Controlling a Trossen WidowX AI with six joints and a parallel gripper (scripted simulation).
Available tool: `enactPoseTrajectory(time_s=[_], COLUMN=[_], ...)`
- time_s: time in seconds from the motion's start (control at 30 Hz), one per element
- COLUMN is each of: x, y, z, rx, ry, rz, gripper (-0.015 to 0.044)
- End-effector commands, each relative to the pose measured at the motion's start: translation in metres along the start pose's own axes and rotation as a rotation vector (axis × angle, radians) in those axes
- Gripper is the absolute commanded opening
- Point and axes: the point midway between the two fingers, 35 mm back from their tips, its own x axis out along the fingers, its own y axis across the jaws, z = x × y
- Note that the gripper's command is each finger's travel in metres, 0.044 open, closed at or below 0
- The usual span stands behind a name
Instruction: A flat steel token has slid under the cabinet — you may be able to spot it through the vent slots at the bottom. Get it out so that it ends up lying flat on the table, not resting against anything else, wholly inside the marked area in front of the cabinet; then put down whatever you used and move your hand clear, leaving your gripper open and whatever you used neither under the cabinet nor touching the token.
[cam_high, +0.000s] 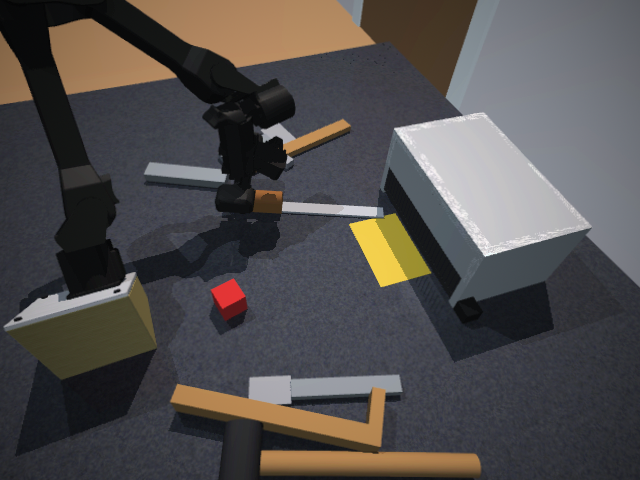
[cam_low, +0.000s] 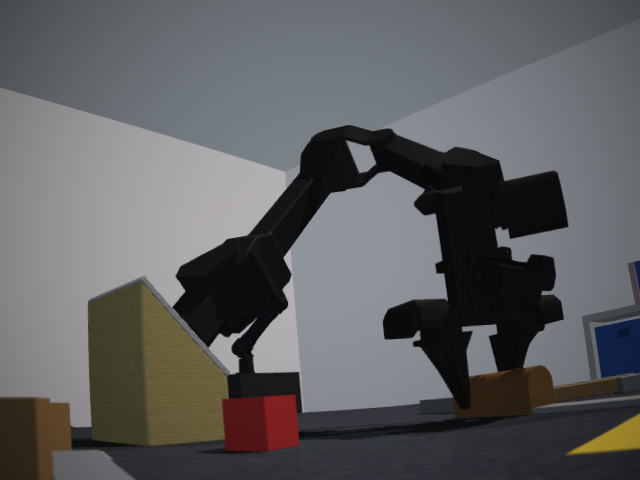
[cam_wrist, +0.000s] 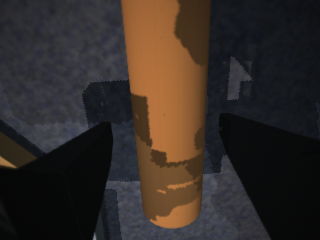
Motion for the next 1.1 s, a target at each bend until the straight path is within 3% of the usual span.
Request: enactPoseTrajectory(time_s=[0.0,0.13,0.3,0.57,0.67,1.07], x=[0.001,0.004,0.001,0.001,0.001,0.001], y=[0.000,0.000,0.001,0.001,0.001,0.001], z=[-0.001,-0.004,-0.001,-0.001,-0.001,0.008], rx=[0.002,0.006,0.001,0.001,0.001,-0.004], ry=[0.002,0.003,-0.002,-0.002,-0.002,-0.001], rz=[0.004,0.004,0.003,0.003,0.003,0.003], gripper=[0.0270,0.0270,0.0139,0.0085,0.0006,0.0000])
